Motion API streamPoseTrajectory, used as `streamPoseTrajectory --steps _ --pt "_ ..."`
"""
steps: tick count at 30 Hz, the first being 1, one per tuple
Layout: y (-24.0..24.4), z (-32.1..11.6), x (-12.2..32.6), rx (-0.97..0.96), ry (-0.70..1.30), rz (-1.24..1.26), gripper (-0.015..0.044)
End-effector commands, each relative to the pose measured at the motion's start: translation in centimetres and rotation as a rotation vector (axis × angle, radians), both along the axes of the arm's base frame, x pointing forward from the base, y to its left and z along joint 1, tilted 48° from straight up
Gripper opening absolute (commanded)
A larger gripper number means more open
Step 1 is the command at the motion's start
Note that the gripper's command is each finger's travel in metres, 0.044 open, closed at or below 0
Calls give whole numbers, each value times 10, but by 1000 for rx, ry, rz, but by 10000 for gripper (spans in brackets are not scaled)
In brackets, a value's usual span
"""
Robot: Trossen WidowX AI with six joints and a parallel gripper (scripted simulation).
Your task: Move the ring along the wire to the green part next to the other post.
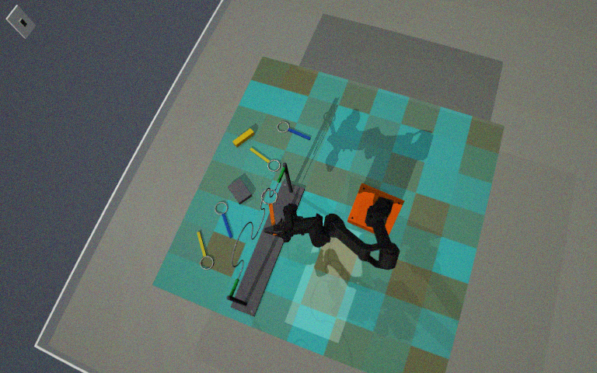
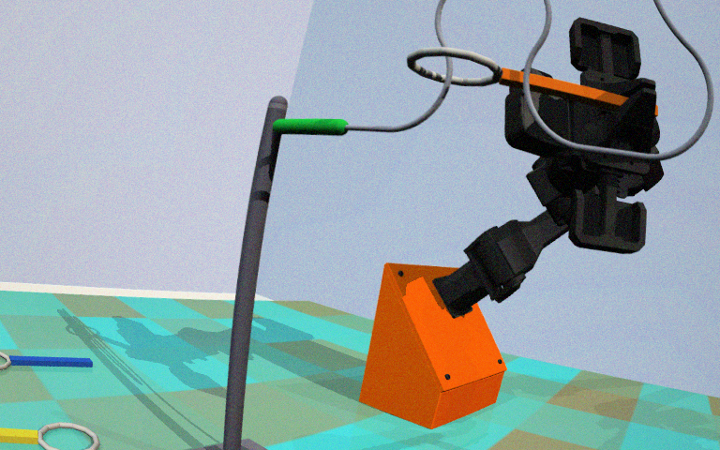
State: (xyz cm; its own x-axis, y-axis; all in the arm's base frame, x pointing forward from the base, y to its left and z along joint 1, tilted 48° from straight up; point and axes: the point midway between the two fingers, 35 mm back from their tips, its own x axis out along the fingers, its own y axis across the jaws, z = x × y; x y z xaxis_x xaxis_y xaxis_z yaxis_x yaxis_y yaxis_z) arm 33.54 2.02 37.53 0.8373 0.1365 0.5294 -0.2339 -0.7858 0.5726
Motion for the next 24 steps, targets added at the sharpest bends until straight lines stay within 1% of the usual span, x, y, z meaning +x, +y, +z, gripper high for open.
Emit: streamPoseTrajectory --steps 1,15,24 --pt "10 -13 3 -88 17 -7 -150" --pt "39 -54 9 -412 46 -35 -150" --pt "53 -81 22 -605 108 -123 -150"
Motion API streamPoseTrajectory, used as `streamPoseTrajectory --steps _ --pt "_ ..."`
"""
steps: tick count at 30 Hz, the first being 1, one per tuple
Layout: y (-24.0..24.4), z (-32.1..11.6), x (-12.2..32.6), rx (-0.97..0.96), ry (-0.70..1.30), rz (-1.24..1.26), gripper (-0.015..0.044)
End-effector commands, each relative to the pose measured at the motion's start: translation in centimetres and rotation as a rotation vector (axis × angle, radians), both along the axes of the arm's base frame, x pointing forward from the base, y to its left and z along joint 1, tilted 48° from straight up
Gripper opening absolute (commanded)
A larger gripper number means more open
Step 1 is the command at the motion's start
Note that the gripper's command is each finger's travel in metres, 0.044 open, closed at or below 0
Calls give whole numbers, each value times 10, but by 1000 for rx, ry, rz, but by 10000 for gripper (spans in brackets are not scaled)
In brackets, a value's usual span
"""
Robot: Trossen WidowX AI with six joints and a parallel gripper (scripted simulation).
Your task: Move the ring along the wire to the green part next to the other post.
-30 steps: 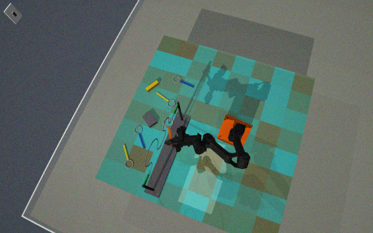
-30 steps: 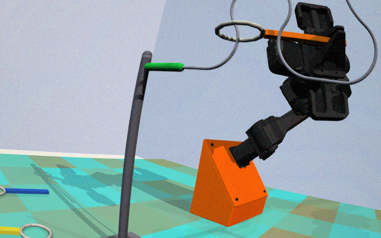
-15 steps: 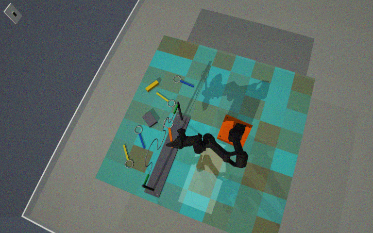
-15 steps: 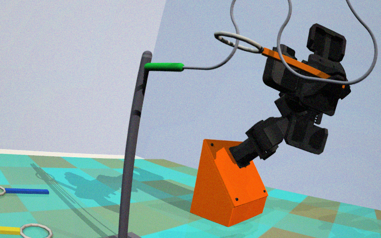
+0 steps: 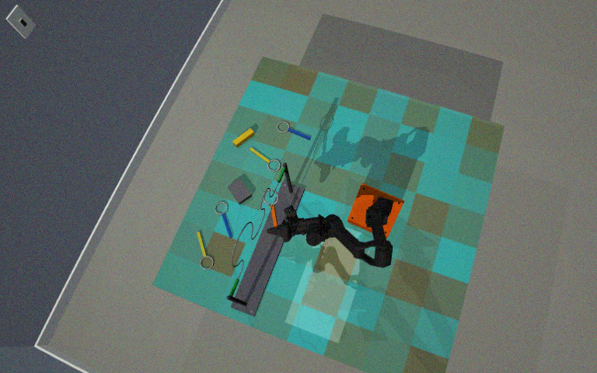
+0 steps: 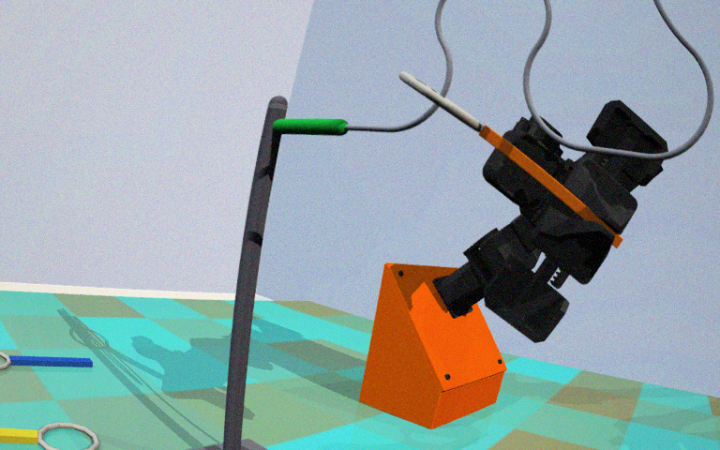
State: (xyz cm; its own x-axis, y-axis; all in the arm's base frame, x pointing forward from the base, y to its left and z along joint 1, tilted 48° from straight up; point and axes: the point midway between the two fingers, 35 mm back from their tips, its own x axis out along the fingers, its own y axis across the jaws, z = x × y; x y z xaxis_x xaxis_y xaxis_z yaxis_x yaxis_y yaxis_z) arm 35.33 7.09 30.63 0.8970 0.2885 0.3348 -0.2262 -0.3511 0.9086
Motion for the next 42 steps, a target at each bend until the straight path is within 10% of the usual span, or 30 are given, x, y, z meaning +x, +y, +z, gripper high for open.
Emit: streamPoseTrajectory --steps 1,42 --pt "3 -15 5 -88 20 -29 -150" --pt "-8 -121 12 -756 72 -86 -150"
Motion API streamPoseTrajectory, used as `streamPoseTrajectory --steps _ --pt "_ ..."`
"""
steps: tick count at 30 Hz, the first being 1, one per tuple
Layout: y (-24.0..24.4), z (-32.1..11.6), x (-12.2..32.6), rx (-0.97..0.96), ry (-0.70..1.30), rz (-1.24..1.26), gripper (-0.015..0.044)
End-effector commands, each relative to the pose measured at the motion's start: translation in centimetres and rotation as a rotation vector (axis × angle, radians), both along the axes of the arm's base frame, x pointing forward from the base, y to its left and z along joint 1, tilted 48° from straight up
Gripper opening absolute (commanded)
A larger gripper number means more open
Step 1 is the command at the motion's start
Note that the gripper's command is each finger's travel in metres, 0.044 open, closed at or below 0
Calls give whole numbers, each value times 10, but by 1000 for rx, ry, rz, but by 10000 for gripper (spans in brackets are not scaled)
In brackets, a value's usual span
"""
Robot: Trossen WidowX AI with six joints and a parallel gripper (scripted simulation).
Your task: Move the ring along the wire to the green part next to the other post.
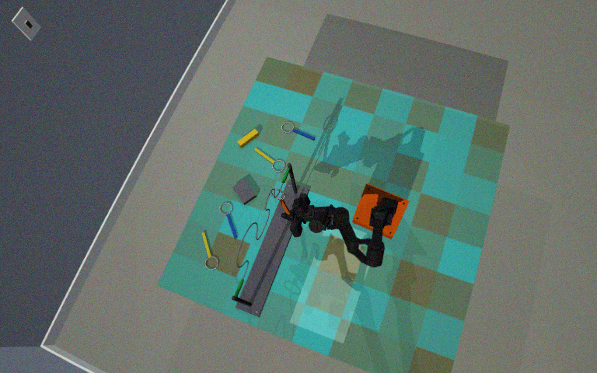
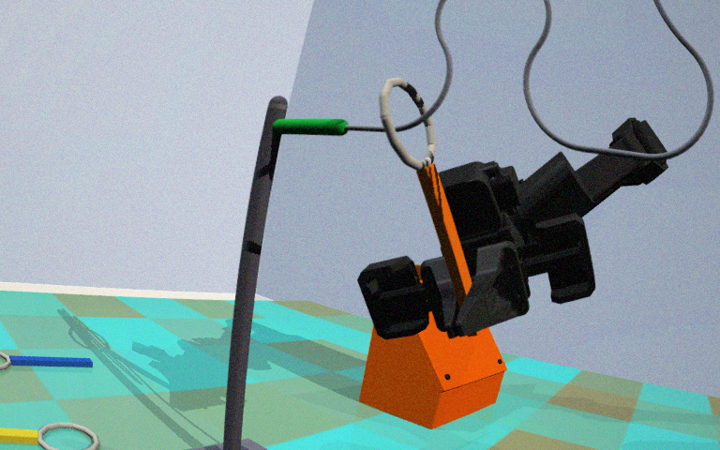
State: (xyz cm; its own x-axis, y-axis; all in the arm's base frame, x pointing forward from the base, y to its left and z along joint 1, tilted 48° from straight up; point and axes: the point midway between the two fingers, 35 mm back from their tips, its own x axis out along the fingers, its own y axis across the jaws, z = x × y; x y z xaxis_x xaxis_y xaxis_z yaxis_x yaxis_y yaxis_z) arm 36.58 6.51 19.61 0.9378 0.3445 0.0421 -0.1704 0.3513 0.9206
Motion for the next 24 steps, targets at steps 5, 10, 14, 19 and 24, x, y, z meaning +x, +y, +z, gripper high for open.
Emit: streamPoseTrajectory --steps 5,10,14,19,24 --pt "-8 -21 0 -106 21 -8 -150" --pt "-14 -30 0 -168 27 -13 -150" --pt "-19 -38 0 -216 31 -17 -150" --pt "-26 -46 0 -265 36 -22 -150" --pt "-32 -53 0 -297 39 -25 -150"
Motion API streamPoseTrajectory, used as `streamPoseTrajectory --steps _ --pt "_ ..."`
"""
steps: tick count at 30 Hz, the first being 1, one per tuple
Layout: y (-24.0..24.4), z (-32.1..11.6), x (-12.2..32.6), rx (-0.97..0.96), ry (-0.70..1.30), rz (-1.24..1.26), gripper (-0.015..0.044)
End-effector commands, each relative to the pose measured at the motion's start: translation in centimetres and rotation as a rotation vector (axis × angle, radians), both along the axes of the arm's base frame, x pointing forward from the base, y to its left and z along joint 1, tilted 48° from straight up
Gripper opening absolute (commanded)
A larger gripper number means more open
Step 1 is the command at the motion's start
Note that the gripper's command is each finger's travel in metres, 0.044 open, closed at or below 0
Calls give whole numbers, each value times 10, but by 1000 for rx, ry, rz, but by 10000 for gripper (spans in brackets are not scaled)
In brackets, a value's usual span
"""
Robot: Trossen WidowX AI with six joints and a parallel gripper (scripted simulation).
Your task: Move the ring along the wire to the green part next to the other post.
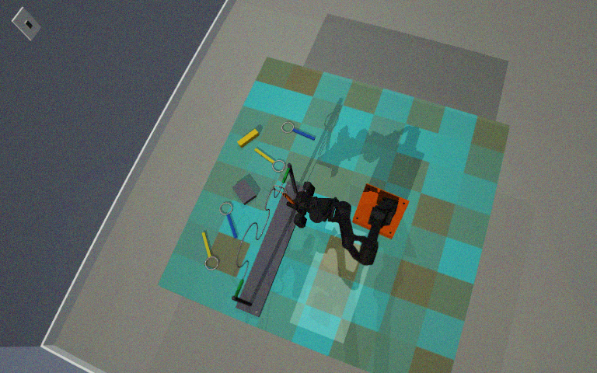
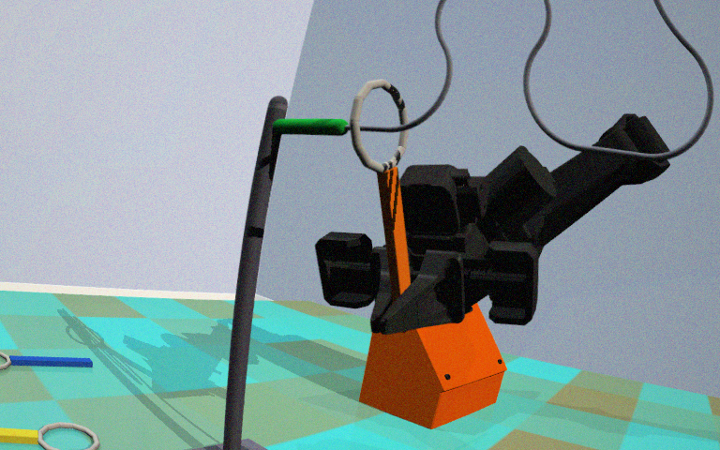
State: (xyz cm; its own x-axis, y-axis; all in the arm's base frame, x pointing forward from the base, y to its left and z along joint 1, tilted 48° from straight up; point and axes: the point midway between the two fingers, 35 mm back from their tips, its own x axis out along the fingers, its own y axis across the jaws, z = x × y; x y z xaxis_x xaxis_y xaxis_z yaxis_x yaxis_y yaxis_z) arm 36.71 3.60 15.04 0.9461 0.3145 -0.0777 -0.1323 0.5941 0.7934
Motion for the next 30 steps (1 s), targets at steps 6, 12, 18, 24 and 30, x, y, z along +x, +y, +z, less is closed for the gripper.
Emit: streamPoseTrajectory --steps 6,12,18,24,30 --pt "-9 -14 -1 -41 11 -2 -150" --pt "-13 -19 -1 -51 12 -3 -150" --pt "-18 -24 -1 -54 12 -4 -150" --pt "-22 -28 -1 -55 12 -4 -150" --pt "-26 -33 -1 -55 12 -5 -150"
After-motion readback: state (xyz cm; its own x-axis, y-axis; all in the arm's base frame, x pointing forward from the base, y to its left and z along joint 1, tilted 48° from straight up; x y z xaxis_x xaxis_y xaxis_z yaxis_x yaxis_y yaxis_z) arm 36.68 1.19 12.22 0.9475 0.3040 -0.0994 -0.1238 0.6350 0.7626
